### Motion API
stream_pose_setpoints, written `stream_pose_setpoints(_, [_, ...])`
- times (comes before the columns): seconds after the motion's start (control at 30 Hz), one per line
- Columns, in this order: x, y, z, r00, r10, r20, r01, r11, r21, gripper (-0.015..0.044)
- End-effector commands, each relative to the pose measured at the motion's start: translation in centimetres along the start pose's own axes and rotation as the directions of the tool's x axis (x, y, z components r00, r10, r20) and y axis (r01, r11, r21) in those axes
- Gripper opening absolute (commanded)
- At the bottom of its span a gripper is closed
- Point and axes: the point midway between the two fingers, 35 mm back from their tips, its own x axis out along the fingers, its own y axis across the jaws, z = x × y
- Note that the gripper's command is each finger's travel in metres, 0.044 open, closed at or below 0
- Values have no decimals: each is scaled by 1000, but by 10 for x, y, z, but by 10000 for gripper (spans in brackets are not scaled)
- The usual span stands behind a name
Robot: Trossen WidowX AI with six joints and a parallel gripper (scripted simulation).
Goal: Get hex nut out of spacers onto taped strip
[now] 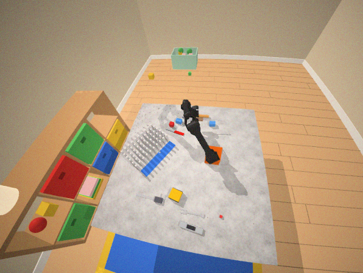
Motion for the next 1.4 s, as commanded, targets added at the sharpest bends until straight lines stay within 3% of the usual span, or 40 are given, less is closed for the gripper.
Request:
stream_pose_setpoints(0.0, [4, 0, 2, 1000, -5, 2, 5, 1000, 6, 0])
stream_pose_setpoints(1.37, [47, 16, 20, 1000, -3, 3, 3, 1000, 5, 0])
